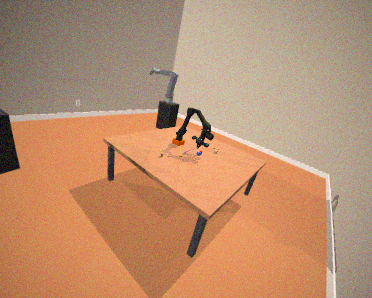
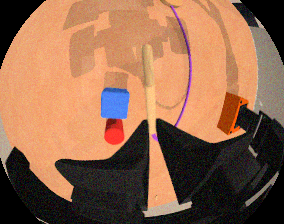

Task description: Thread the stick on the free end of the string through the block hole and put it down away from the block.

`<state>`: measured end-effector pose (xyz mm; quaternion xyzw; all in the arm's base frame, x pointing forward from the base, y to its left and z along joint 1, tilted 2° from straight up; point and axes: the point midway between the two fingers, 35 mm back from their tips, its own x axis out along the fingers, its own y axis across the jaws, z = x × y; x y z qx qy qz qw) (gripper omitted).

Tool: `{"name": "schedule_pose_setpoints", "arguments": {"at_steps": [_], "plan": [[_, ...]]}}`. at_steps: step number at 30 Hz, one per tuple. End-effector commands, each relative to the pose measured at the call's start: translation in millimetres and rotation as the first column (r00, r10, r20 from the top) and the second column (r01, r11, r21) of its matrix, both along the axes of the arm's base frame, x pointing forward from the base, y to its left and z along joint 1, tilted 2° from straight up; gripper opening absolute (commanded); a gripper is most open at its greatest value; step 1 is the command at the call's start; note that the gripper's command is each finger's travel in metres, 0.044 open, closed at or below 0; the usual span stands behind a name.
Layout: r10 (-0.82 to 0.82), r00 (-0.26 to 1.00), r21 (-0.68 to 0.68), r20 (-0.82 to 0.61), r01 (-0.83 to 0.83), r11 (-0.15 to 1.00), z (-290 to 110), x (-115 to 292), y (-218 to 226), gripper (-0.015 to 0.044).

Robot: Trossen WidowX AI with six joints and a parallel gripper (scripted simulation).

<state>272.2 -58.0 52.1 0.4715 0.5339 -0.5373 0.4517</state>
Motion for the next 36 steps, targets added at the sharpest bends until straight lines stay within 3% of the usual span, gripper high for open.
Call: {"name": "schedule_pose_setpoints", "arguments": {"at_steps": [1,18,36], "plan": [[-0.085,0.996,-0.015,-0.014,0.085,0.996,-2,-1,-5,0.0000],[-0.494,0.869,-0.087,-0.034,0.489,0.868,-2,-3,-28,0.0000],[-0.826,0.563,-0.175,-0.019,0.812,0.557,-3,-8,-52,0.0000]]}}
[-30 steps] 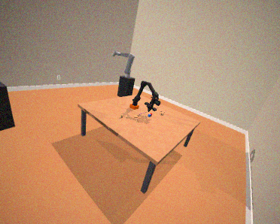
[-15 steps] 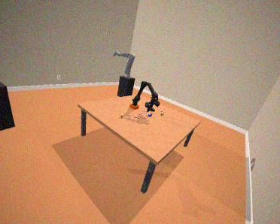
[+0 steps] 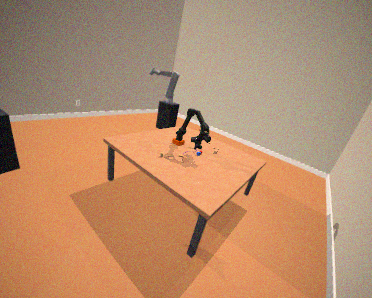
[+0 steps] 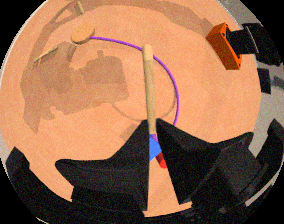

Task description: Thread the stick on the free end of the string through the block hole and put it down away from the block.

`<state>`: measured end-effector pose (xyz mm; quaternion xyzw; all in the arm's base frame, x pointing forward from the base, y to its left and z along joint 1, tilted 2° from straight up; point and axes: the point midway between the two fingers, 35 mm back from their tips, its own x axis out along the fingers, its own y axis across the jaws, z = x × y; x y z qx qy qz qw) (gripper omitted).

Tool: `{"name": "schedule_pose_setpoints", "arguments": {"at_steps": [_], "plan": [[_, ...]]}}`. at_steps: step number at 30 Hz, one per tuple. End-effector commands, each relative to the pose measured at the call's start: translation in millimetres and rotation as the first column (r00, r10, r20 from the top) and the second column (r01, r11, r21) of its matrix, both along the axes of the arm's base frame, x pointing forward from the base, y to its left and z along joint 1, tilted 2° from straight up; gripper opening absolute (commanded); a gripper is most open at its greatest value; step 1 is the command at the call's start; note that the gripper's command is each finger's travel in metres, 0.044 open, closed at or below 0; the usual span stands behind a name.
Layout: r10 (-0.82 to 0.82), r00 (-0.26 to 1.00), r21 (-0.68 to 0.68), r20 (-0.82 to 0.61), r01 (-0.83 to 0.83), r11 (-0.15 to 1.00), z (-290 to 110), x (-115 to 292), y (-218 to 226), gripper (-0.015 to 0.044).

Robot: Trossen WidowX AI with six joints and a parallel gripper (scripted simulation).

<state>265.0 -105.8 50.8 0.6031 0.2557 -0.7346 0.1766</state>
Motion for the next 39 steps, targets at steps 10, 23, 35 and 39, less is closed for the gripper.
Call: {"name": "schedule_pose_setpoints", "arguments": {"at_steps": [10,23,35,39], "plan": [[-0.307,0.951,-0.064,-0.036,0.304,0.951,-2,-5,-17,0.0000],[-0.596,0.802,-0.139,-0.047,0.586,0.799,-3,-11,-34,0.0000],[-0.768,0.639,-0.198,-0.039,0.749,0.633,-3,-16,-46,0.0000],[-0.761,0.648,-0.191,-0.037,0.743,0.642,-2,-15,-45,0.0000]]}}
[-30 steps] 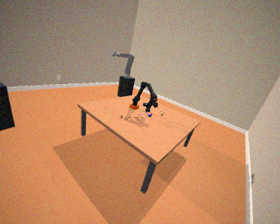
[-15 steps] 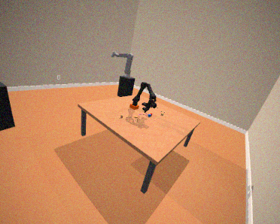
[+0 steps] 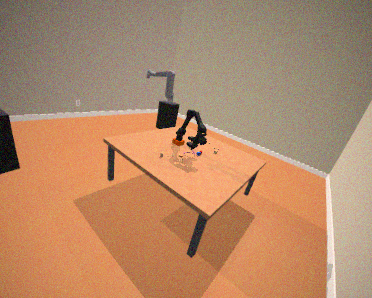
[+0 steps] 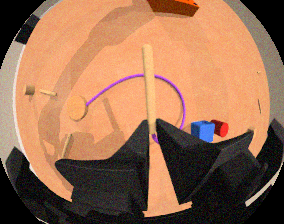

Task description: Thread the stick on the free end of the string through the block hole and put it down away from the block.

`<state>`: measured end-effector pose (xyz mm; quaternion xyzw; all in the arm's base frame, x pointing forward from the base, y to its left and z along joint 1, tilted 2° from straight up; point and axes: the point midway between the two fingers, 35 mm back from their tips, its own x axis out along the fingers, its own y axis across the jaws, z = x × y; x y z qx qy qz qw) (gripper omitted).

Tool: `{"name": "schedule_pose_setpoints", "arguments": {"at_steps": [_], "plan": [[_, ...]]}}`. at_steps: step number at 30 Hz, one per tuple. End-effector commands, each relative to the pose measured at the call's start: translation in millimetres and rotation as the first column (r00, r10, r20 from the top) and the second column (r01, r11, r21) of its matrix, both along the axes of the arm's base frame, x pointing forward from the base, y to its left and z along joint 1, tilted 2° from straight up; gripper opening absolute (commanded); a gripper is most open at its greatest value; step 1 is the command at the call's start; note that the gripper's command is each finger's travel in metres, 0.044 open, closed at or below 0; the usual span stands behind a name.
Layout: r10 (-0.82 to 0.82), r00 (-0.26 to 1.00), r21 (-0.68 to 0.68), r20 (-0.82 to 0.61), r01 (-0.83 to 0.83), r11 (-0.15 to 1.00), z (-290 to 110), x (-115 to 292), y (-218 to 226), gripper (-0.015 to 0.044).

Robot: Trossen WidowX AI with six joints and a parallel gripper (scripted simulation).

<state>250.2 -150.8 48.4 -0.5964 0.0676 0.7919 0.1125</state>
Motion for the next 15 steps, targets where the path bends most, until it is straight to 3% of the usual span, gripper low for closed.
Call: {"name": "schedule_pose_setpoints", "arguments": {"at_steps": [1,15], "plan": [[0.005,1.000,0.001,0.001,-0.005,1.000,0,0,0,0.0000],[0.004,1.000,-0.008,0.020,-0.004,1.000,2,14,-3,0.0000]]}}
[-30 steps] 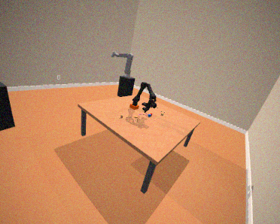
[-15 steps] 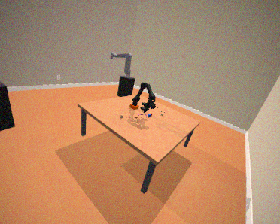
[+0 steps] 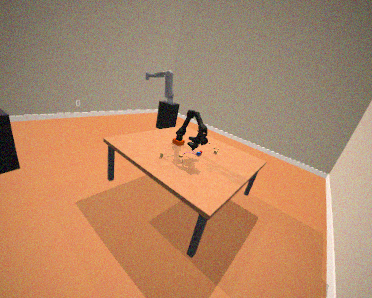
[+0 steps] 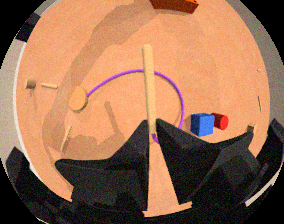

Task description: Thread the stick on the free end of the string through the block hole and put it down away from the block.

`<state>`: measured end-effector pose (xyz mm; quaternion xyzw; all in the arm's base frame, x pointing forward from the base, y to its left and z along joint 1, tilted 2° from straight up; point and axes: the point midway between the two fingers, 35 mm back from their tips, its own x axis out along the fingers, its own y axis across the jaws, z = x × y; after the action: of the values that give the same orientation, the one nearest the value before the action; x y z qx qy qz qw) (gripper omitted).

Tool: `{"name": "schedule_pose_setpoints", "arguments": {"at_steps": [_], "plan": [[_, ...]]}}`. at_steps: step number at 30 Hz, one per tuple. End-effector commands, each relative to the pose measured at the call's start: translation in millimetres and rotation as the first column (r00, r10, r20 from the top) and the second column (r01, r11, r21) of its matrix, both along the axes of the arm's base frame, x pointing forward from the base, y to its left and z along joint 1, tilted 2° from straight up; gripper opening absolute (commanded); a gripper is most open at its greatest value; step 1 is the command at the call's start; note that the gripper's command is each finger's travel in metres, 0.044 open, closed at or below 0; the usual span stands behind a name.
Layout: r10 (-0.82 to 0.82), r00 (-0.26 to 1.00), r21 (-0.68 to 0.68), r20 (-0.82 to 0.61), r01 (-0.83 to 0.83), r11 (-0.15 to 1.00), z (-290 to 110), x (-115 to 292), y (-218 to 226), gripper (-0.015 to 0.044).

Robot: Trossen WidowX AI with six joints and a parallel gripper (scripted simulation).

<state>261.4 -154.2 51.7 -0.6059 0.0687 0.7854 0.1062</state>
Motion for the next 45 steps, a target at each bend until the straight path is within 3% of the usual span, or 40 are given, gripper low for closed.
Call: {"name": "schedule_pose_setpoints", "arguments": {"at_steps": [1,45], "plan": [[-0.005,1.000,0.004,0.000,0.005,1.000,-1,4,0,0.0000],[-0.002,0.997,-0.026,0.076,0.004,1.000,2,59,-10,0.0000]]}}
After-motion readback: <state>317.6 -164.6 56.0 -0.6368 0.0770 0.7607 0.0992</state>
